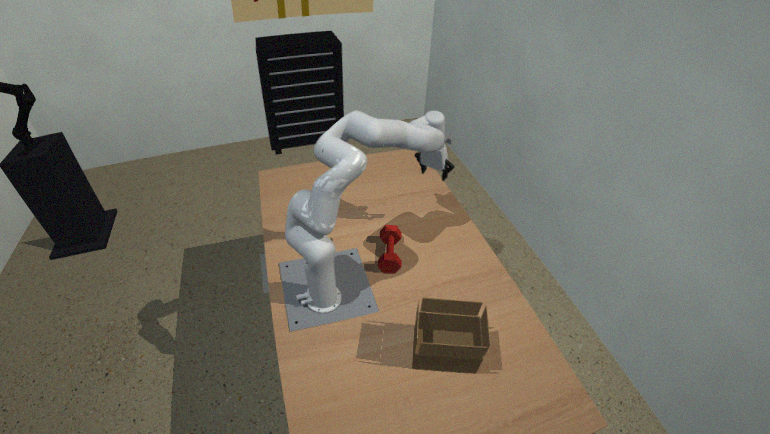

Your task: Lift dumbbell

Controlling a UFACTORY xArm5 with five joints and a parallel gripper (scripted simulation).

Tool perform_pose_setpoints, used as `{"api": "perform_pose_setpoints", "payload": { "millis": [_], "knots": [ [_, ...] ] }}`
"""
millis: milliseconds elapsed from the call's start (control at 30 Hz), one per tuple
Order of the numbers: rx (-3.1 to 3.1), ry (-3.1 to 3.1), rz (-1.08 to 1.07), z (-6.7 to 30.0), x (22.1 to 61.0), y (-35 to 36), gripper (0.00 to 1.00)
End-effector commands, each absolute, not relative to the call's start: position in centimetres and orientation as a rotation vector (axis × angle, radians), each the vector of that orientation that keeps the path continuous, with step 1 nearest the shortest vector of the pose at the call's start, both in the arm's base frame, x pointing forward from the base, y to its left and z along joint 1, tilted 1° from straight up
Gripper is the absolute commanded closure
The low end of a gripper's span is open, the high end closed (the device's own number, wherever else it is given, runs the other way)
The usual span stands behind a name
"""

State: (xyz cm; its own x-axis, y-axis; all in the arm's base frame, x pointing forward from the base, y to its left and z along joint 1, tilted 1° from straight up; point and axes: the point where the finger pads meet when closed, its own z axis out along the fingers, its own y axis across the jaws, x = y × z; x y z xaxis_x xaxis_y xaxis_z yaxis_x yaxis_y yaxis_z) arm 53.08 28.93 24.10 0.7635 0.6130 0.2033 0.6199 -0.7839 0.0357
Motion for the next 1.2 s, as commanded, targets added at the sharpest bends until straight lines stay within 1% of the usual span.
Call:
{"api": "perform_pose_setpoints", "payload": {
  "millis": [0, 100, 167, 200, 300, 667, 733, 767, 800, 1100, 1167],
  "knots": [
    [-2.883, -1.147, -0.319, 23.4, 49.9, 26.5, 0.0],
    [-2.866, -1.216, -0.288, 22.7, 48.1, 25.1, 0.0],
    [-2.866, -1.216, -0.288, 22.7, 48.1, 25.1, 0.0],
    [-2.848, -1.28, -0.259, 21.9, 46.3, 23.9, 0.0],
    [-2.834, -1.323, -0.239, 21.4, 45.1, 23.0, 0.0],
    [-2.738, -1.545, -0.128, 18.1, 38.2, 18.6, 0.0],
    [-2.738, -1.545, -0.128, 18.1, 38.2, 18.6, 0.0],
    [-2.713, -1.592, -0.104, 17.3, 36.6, 17.6, 0.0],
    [-2.702, -1.611, -0.093, 16.9, 36.0, 17.2, 0.0],
    [-2.608, -1.755, -0.015, 13.9, 30.7, 14.1, 0.0],
    [-2.594, -1.772, -0.005, 13.5, 30.0, 13.7, 0.0]
  ]
}}
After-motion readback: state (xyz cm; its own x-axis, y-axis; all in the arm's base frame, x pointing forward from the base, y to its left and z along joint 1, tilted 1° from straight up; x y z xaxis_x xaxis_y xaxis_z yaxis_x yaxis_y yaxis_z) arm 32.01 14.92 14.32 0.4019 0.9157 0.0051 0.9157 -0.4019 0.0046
